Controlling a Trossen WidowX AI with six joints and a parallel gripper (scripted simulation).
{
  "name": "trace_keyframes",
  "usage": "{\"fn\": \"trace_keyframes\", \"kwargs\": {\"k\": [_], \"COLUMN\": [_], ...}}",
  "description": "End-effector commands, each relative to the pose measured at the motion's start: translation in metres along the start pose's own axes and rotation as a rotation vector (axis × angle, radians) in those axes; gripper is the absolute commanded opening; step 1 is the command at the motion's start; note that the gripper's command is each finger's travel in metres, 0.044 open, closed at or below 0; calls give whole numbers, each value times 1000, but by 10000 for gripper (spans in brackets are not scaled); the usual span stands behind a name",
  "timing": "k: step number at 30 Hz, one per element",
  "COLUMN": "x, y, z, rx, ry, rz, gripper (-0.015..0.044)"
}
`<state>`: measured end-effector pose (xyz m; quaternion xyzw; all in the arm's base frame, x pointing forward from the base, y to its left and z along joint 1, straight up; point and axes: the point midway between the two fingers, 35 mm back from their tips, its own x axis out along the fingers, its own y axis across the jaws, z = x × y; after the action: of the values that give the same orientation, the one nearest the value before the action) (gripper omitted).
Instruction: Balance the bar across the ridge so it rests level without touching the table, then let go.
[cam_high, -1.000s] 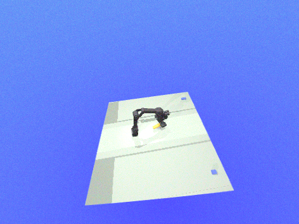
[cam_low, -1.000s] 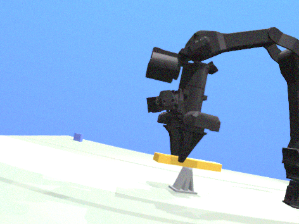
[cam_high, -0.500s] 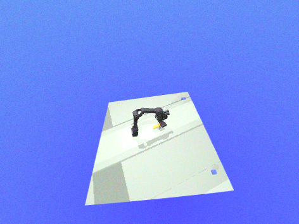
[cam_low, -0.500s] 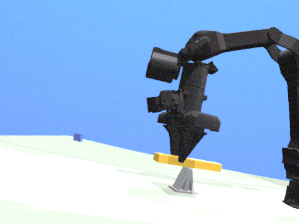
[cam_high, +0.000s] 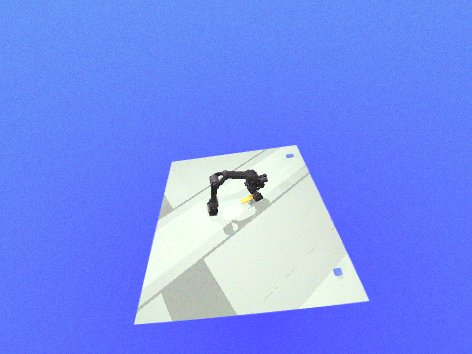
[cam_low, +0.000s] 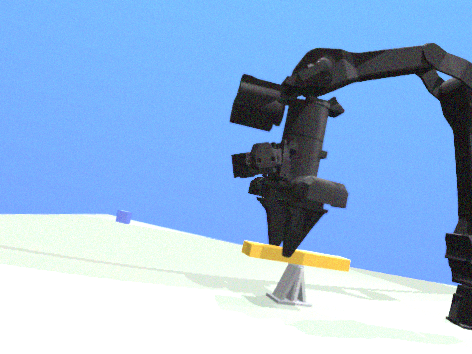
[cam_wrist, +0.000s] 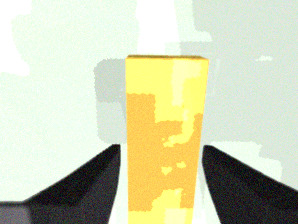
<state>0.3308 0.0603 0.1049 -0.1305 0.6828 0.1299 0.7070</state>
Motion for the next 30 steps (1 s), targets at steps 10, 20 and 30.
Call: {"fn": "trace_keyframes", "kwargs": {"k": [10, 20, 30], "x": [0, -93, -100], "y": [0, 0, 0], "z": [0, 2, 1], "rx": [0, 0, 0], "ry": [0, 0, 0], "rz": [0, 0, 0], "gripper": [440, 440, 440]}}
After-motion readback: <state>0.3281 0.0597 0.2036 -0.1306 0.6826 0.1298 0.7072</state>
